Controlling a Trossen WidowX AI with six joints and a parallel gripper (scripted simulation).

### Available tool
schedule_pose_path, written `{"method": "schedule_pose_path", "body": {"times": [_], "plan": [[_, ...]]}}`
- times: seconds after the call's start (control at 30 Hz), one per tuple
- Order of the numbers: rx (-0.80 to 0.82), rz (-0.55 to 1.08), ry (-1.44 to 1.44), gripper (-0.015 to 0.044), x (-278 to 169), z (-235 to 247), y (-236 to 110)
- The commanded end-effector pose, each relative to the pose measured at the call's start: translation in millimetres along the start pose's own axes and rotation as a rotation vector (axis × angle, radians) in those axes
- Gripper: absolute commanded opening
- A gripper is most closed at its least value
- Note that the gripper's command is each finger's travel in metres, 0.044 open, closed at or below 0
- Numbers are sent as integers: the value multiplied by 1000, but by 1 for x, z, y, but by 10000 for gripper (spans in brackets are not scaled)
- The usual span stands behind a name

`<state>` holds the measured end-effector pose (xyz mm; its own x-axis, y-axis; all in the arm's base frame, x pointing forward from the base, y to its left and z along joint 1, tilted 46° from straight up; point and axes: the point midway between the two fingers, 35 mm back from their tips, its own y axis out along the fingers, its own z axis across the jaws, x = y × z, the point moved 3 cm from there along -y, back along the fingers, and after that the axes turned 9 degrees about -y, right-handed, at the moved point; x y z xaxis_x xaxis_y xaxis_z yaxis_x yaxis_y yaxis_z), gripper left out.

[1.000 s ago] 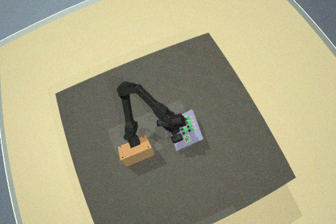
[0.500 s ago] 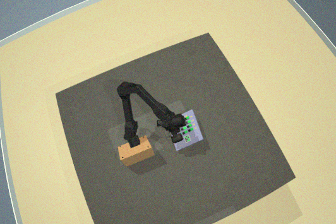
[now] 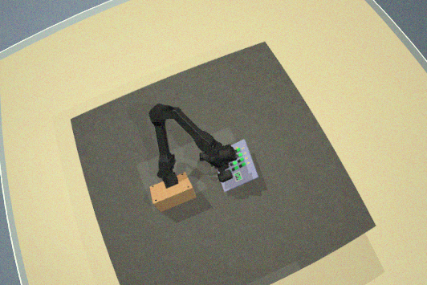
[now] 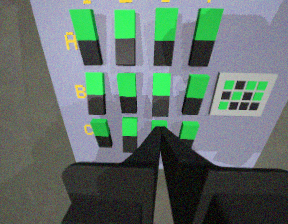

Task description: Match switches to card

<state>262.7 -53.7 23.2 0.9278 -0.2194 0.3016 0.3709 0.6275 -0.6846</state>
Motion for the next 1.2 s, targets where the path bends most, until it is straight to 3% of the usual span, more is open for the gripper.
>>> {"method": "schedule_pose_path", "body": {"times": [0.0,0.7,0.9,1.17], "plan": [[4,-2,3,0,0,0,1],[4,-2,3,0,0,0,4],[-3,-24,5,0,-3,0,-59],[-5,-25,4,0,-6,-18,-61]]}}
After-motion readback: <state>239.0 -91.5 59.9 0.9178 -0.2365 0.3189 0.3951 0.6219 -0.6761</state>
